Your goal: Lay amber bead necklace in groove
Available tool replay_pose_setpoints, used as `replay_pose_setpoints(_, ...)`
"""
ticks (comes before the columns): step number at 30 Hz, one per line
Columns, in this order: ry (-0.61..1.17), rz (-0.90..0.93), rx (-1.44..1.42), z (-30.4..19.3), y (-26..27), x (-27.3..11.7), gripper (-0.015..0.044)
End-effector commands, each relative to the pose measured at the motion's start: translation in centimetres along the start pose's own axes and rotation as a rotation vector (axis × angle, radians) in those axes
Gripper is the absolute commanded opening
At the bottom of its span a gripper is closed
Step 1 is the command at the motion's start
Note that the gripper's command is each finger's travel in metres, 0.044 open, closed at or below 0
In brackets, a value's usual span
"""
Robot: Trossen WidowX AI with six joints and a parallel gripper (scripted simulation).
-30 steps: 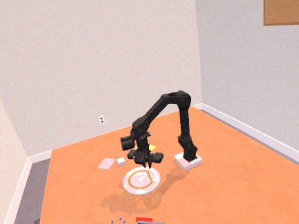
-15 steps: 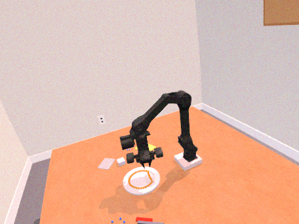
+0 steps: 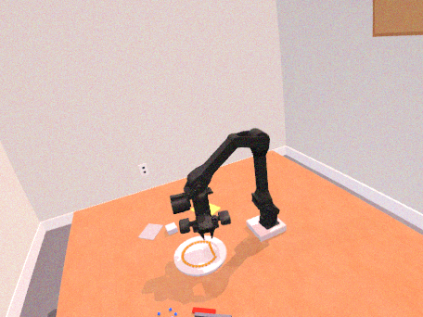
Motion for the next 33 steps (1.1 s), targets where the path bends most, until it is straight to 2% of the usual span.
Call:
replay_pose_setpoints(1,0.0,0.001,-0.002,0.0,0.0,0.6,0.012)
replay_pose_setpoints(18,0.0,0.003,-0.009,0.0,0.1,3.0,0.012)
replay_pose_setpoints(23,0.001,0.006,-0.003,0.0,0.1,2.7,0.0)
replay_pose_setpoints(33,0.001,0.006,-0.003,0.0,0.1,2.7,0.0)
Point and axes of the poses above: the point midway between the two fingers, 35 mm back from their tips, its own x axis out along the fingers, its own y axis across the jaws, z = x × y, the point moved 6 cm from there along -x, back along the fingers, and after that the axes turned 1 degree about -x, right-handed, at the moved point
